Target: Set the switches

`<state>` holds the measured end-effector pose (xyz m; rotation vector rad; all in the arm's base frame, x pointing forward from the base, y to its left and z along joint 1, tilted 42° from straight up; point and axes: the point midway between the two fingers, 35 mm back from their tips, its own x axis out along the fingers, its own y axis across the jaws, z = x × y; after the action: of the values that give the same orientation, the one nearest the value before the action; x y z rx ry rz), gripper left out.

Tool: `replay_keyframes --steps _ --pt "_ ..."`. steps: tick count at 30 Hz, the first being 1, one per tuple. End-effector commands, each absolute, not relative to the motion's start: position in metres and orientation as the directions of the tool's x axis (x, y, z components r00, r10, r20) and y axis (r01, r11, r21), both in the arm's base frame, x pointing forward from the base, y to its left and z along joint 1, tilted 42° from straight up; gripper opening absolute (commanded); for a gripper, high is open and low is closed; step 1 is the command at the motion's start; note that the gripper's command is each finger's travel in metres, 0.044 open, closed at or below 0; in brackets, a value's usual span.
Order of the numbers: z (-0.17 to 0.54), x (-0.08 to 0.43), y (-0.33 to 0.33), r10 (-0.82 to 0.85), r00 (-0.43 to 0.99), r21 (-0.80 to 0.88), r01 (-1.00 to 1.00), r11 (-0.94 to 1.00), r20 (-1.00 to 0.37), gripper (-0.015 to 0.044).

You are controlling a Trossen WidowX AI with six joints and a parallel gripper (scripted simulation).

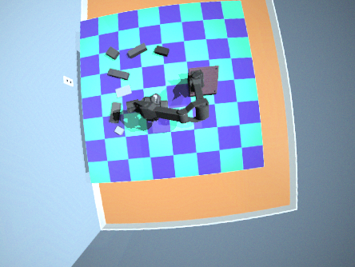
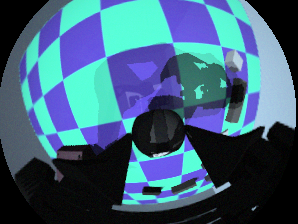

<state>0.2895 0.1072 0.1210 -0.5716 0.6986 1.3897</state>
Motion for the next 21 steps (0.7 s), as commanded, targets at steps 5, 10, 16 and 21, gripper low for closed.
replay_keyframes --steps 5,10,16,21 --pt "0.120 0.289 0.098 0.674 0.045 0.040 -0.993 0.110 -0.737 0.0336" --pt "0.119 0.289 0.094 0.674 0.045 0.040 -0.993 0.110 -0.738 0.0336" --pt "0.118 0.288 0.089 0.673 0.045 0.040 -0.993 0.110 -0.738 0.0336" --pt "0.117 0.288 0.085 0.673 0.045 0.040 -0.993 0.110 -0.738 0.0336"
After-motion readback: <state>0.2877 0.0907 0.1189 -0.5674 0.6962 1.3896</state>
